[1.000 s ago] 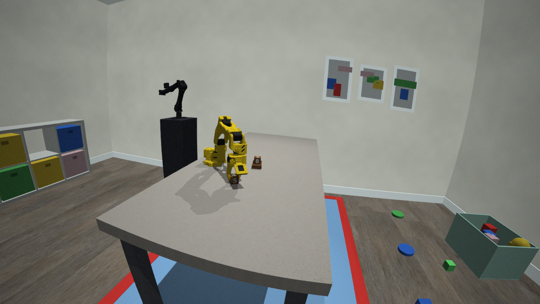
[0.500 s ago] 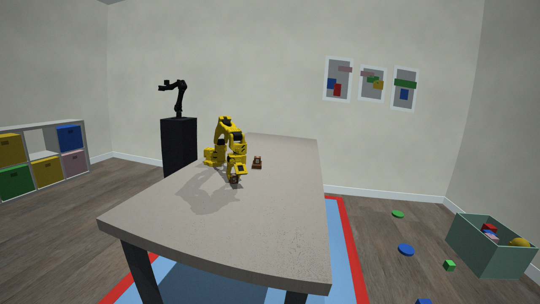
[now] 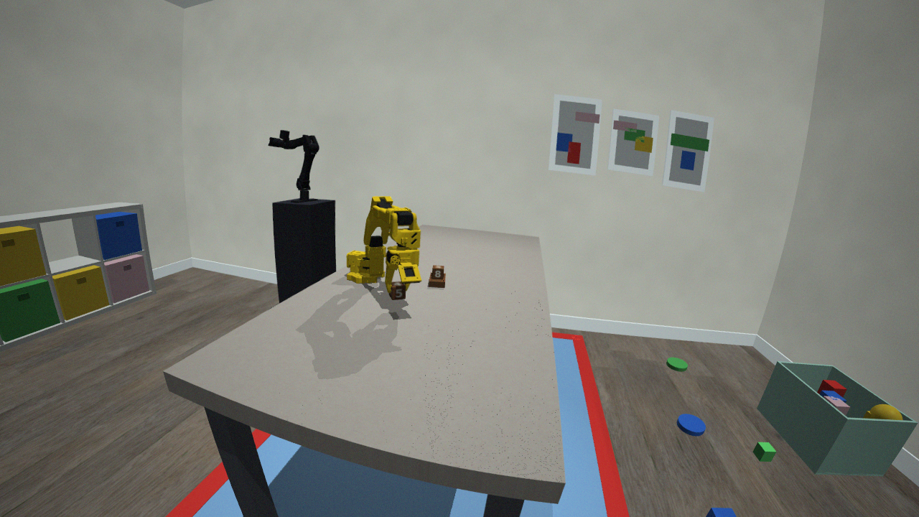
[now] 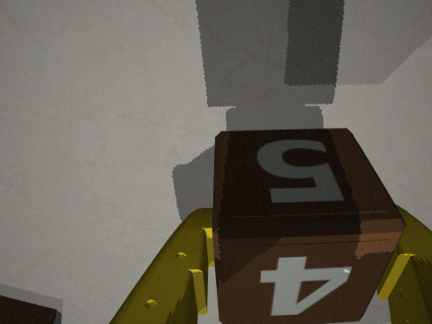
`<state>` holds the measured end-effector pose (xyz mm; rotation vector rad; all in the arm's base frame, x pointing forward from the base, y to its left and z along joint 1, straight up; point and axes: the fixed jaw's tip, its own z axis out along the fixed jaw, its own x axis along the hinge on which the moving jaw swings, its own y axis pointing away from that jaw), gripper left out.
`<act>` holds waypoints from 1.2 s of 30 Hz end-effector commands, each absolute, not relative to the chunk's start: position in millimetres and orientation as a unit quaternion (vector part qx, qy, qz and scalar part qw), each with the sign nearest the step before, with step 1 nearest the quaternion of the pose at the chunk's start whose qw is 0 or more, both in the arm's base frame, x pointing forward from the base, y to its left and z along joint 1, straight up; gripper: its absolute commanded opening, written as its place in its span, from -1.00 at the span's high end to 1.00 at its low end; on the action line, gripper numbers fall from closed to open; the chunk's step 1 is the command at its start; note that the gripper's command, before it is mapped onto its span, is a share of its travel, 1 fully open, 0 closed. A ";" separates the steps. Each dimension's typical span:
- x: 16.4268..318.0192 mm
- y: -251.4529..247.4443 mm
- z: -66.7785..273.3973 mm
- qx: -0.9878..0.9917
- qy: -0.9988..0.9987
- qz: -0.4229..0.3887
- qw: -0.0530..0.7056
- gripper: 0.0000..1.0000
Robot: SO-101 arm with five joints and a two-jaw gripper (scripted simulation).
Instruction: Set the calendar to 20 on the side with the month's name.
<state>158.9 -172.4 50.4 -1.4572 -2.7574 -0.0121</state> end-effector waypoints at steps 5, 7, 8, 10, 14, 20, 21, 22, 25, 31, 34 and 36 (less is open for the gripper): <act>167.0 -176.6 76.4 -0.466 -0.884 0.012 -0.032 1.00; 167.1 -176.6 76.4 -0.466 -0.884 0.012 -0.032 1.00; 167.1 -176.6 76.4 -0.466 -0.884 0.012 -0.032 1.00; 167.1 -176.6 76.4 -0.466 -0.884 0.012 -0.032 1.00; 167.1 -176.6 76.4 -0.466 -0.884 0.012 -0.032 1.00; 167.1 -176.6 76.4 -0.466 -0.884 0.012 -0.032 1.00; 167.1 -176.6 76.4 -0.466 -0.884 0.012 -0.032 1.00; 167.1 -176.6 76.4 -0.466 -0.884 0.012 -0.032 1.00; 167.1 -176.6 76.4 -0.466 -0.884 0.012 -0.032 1.00; 167.9 -175.6 76.4 -0.463 -0.886 0.012 -0.032 1.00; 169.6 -173.3 76.4 -0.458 -0.889 0.012 -0.031 1.00; 171.5 -170.7 76.4 -0.451 -0.892 0.011 -0.031 1.00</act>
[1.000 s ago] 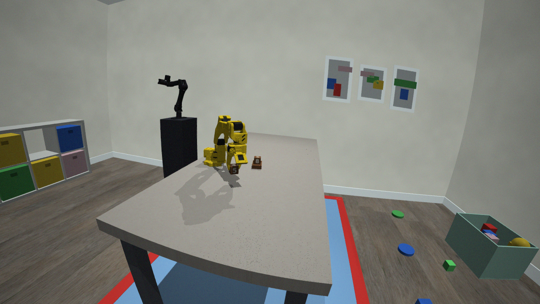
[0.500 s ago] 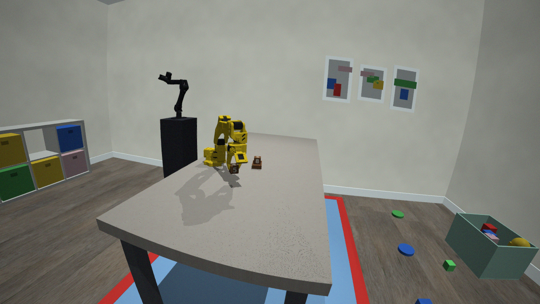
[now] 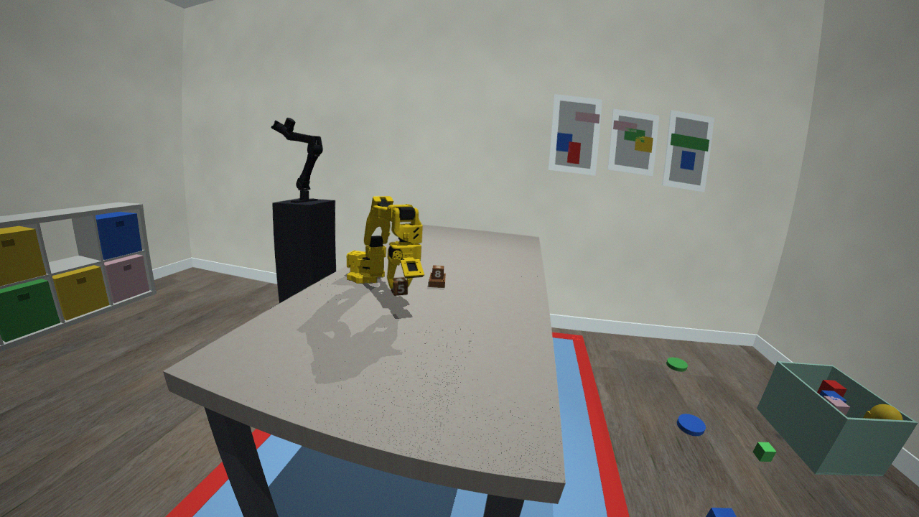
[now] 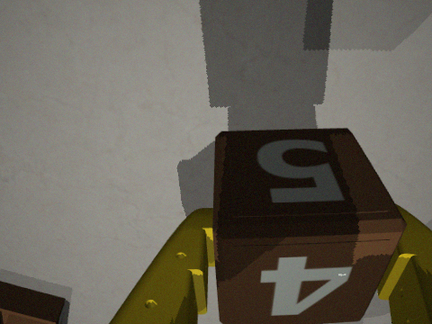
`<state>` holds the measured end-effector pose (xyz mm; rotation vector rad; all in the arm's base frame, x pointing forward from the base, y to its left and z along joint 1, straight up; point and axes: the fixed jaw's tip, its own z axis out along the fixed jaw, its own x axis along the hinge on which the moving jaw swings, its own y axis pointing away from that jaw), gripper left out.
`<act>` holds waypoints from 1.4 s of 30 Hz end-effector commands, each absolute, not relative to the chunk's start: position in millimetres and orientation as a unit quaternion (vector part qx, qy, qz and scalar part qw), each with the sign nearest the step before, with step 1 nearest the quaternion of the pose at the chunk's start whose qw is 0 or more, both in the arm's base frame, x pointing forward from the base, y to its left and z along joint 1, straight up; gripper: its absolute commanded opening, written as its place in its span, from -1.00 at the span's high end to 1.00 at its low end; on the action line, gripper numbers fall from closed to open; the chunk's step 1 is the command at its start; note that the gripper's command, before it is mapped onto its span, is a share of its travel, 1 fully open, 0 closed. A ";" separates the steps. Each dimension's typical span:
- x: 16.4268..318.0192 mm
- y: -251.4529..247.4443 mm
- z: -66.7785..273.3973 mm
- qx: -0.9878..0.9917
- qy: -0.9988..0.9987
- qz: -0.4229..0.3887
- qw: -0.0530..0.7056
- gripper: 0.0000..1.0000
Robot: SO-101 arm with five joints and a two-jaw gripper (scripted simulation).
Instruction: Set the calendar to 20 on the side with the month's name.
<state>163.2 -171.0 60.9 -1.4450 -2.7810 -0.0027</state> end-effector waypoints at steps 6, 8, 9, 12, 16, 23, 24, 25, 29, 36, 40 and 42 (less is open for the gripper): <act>177.2 -162.6 76.3 -0.432 -0.901 0.010 -0.029 1.00; 181.2 -157.0 76.3 -0.418 -0.908 0.009 -0.028 1.00; 183.5 -153.8 76.2 -0.410 -0.912 0.009 -0.028 1.00; 191.0 -142.4 76.2 -0.381 -0.924 0.008 -0.028 1.00; 202.1 -122.4 76.0 -0.333 -0.942 0.007 -0.028 1.00; 215.1 -89.8 75.7 -0.256 -0.966 0.005 -0.028 1.00; 217.3 -82.3 75.6 -0.239 -0.971 0.004 -0.028 1.00; 219.3 -74.6 75.5 -0.221 -0.975 0.004 -0.028 1.00; 224.7 -41.2 75.1 -0.143 -0.989 0.002 -0.028 1.00; 220.8 22.0 73.9 0.008 -1.000 -0.001 -0.027 1.00; 216.3 39.8 73.5 0.053 -0.998 -0.002 -0.026 1.00; 210.3 57.1 73.0 0.098 -0.995 -0.003 -0.026 1.00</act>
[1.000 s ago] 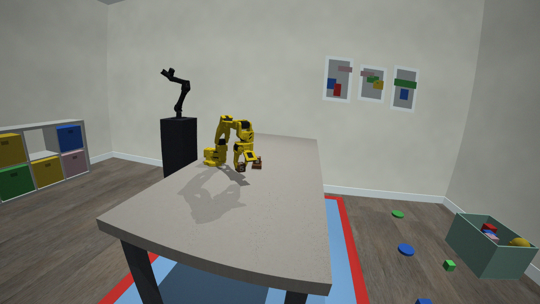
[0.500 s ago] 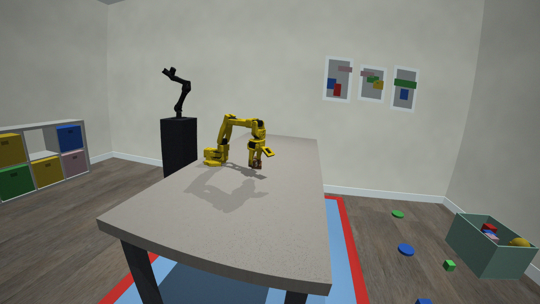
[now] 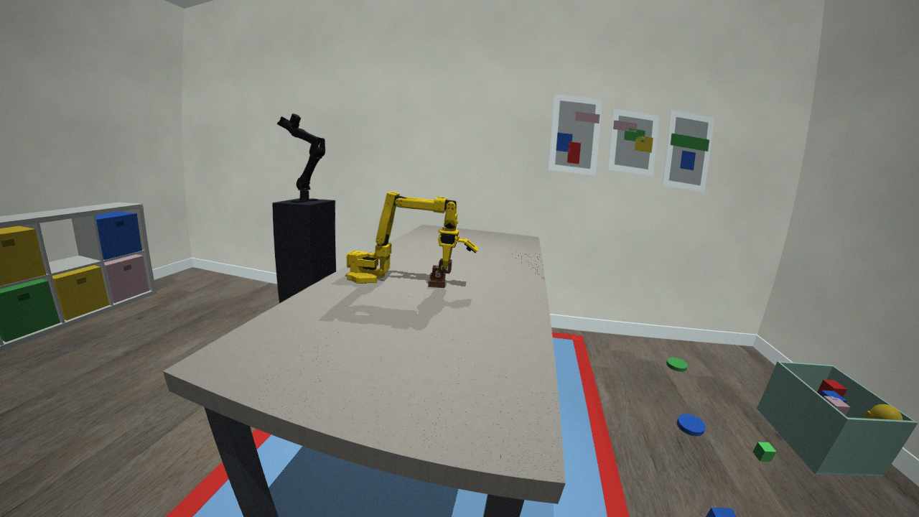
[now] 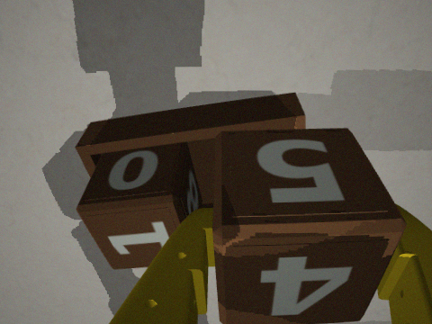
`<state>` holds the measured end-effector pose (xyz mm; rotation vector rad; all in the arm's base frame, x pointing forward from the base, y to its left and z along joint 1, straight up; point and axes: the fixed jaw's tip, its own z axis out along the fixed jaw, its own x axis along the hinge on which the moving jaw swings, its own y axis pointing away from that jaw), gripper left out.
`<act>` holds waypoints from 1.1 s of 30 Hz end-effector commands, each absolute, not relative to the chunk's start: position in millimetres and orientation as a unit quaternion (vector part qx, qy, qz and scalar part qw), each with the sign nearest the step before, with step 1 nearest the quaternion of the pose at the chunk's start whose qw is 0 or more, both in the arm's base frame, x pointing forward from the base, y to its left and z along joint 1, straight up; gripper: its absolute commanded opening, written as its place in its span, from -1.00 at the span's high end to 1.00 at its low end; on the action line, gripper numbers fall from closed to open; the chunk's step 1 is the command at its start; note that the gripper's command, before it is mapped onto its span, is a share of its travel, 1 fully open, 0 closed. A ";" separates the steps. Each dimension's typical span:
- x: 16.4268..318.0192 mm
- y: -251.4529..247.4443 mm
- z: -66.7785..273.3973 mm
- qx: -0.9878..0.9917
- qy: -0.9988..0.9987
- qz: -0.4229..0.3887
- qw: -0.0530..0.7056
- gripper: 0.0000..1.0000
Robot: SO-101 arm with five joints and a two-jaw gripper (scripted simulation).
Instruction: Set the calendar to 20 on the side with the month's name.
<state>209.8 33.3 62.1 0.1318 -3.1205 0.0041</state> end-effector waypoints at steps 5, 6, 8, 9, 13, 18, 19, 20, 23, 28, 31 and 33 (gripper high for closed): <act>190.1 96.0 71.7 0.206 -0.978 -0.006 -0.025 1.00; 185.3 102.9 71.5 0.227 -0.974 -0.006 -0.024 1.00; 175.3 115.7 70.9 0.267 -0.963 -0.007 -0.024 1.00; 170.1 121.6 70.6 0.286 -0.958 -0.007 -0.024 1.00; 149.0 141.5 69.5 0.357 -0.934 -0.008 -0.023 1.00; 133.5 153.0 68.7 0.404 -0.915 -0.009 -0.022 1.00; 128.6 156.1 68.5 0.418 -0.908 -0.010 -0.022 1.00; 123.8 159.0 68.2 0.431 -0.902 -0.010 -0.022 1.00; 110.6 166.1 67.6 0.467 -0.884 -0.010 -0.021 1.00; 93.0 173.7 66.6 0.512 -0.859 -0.011 -0.020 1.00; 87.7 175.6 66.3 0.525 -0.851 -0.011 -0.020 1.00; 85.4 176.3 66.2 0.531 -0.847 -0.011 -0.020 1.00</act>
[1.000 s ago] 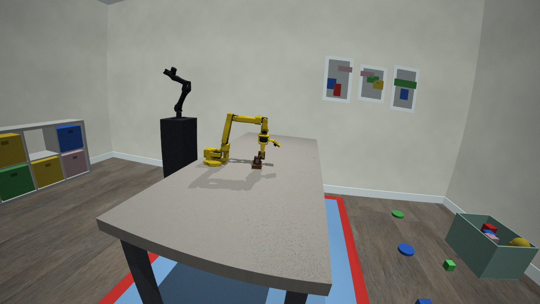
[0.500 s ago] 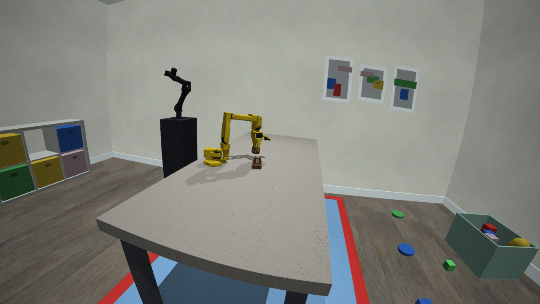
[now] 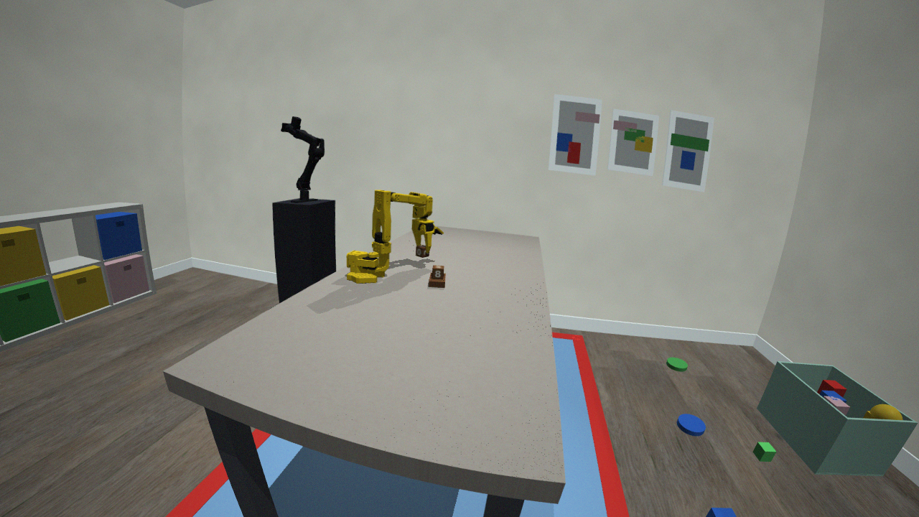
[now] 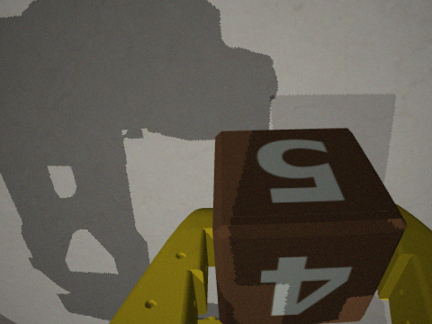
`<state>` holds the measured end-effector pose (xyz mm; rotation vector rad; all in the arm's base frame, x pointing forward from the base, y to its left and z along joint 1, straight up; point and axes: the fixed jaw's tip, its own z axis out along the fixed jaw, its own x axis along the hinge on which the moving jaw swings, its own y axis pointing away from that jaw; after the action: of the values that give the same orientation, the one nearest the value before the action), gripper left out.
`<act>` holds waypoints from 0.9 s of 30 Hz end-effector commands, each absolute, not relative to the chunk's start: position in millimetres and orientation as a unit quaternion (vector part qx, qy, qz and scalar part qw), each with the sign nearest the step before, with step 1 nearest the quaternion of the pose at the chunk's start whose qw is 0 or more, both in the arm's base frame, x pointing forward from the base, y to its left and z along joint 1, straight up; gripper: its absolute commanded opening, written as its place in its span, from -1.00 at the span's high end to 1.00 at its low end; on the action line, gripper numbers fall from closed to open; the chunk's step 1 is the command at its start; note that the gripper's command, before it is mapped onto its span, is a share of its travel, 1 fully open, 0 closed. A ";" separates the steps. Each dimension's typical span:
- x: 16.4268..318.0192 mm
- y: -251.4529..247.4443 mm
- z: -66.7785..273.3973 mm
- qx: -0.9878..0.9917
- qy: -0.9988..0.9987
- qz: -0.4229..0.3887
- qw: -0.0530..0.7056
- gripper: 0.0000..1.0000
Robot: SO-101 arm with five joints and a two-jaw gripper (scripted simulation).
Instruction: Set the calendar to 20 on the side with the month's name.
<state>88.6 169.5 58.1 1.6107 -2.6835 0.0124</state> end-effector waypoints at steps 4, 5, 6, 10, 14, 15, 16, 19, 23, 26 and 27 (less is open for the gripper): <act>78.7 178.4 65.8 0.547 -0.837 -0.012 -0.020 1.00; 77.6 178.7 65.8 0.550 -0.835 -0.012 -0.020 1.00; 76.7 178.9 65.7 0.552 -0.834 -0.012 -0.019 1.00; 74.7 179.5 65.6 0.556 -0.831 -0.012 -0.019 1.00; 74.3 179.5 65.6 0.557 -0.830 -0.012 -0.019 1.00; 74.3 179.5 65.6 0.557 -0.830 -0.012 -0.019 1.00; 74.3 179.5 65.6 0.557 -0.830 -0.012 -0.019 1.00; 73.4 177.5 64.6 0.563 -0.826 -0.013 -0.022 1.00; 73.4 177.5 64.6 0.563 -0.826 -0.013 -0.022 1.00; 73.4 177.5 64.6 0.563 -0.826 -0.013 -0.022 1.00; 73.4 177.5 64.6 0.563 -0.826 -0.013 -0.022 1.00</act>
<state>73.6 172.7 57.1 1.7436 -2.6096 0.0049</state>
